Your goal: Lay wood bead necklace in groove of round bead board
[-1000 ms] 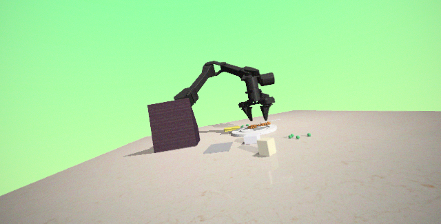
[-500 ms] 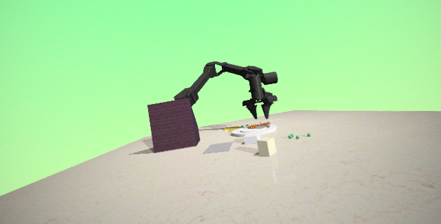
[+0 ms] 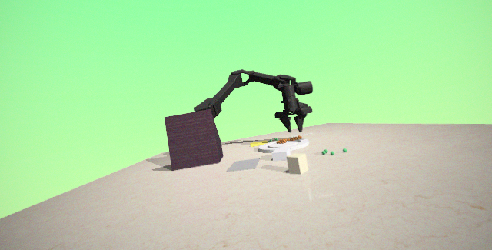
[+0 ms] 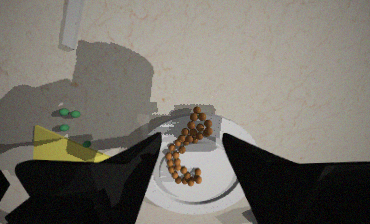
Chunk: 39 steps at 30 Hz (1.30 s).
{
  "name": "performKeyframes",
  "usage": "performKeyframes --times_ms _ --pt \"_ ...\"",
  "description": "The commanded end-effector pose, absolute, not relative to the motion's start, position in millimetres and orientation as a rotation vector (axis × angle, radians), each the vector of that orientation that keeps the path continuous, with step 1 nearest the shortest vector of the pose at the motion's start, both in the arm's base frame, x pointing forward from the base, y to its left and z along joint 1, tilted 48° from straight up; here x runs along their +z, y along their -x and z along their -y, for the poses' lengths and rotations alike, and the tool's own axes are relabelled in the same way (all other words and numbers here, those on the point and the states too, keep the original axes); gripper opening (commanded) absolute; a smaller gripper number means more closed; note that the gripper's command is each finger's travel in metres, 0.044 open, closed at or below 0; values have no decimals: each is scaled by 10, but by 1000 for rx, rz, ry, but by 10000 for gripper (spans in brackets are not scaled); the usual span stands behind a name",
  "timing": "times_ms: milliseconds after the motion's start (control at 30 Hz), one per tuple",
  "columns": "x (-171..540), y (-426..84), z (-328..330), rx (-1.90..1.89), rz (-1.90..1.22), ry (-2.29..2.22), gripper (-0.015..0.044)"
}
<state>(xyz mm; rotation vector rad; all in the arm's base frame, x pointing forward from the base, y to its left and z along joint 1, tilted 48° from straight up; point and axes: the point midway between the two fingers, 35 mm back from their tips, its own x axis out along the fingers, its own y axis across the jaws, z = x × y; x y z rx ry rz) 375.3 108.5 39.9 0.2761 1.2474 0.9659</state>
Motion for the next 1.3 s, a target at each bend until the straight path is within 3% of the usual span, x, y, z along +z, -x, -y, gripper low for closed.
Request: performKeyframes --times_ms 0,733,1000,1267 --pt "398 -3764 -1064 961 -1244 -279 310" --pt "202 -3761 -1301 960 -1248 -287 310" --pt "223 -3763 -1287 965 -1246 -278 100" --pt "223 -3763 -1287 965 -1246 -278 47"
